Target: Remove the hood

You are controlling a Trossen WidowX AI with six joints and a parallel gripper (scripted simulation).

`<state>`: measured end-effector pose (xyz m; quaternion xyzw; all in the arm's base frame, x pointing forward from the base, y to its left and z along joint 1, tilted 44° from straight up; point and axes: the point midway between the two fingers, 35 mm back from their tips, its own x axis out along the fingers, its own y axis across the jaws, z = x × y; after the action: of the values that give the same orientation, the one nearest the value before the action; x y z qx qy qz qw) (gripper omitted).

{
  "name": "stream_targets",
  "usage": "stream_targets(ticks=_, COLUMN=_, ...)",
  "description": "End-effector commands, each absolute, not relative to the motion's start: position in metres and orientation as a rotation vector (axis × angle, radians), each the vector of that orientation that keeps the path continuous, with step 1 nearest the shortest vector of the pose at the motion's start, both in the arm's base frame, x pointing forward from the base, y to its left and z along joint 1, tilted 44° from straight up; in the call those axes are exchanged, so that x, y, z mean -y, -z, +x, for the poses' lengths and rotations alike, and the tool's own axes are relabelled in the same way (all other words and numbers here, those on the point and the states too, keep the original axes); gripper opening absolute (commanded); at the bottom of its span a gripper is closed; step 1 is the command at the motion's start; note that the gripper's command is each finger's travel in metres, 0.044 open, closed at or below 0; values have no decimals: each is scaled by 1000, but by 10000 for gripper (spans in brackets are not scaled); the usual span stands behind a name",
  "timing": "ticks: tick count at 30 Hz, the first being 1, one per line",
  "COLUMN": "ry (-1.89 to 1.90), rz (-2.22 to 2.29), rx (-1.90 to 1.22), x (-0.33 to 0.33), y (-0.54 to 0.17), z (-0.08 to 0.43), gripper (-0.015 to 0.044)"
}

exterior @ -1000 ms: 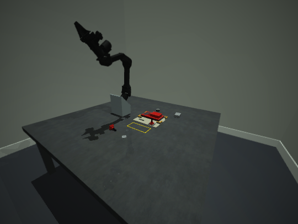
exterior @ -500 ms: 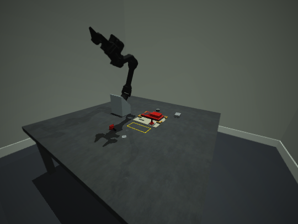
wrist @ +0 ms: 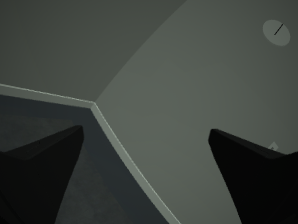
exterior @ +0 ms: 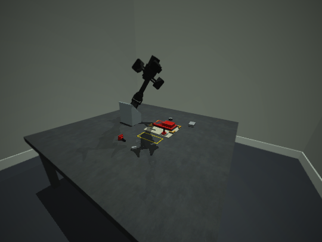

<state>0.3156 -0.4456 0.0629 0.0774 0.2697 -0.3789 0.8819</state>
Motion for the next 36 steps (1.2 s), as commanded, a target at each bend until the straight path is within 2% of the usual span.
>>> stream_targets(ticks=1, ry=666, rz=231, rx=-625, x=404, y=-53, z=340, gripper=440)
stream_targets(ticks=7, ry=380, rz=335, rx=-767, x=308, y=-42, z=384, gripper=440)
stream_targets(ticks=13, ry=101, rz=442, rx=-924, x=203, y=-41, z=402, gripper=440)
stream_targets(ticks=19, ry=-161, rz=551, rx=-1099, x=99, y=-50, z=393, gripper=440)
stream_targets(ticks=26, ry=-428, rz=680, rx=-1326, x=-10, y=-74, z=354, gripper=440)
stream_targets(ticks=29, ry=-475, rz=706, rx=-1375, x=-29, y=-81, z=343, gripper=440)
stream_targets(ticks=36, ry=-475, rz=706, rx=-1375, x=-28, y=-78, z=341, gripper=440)
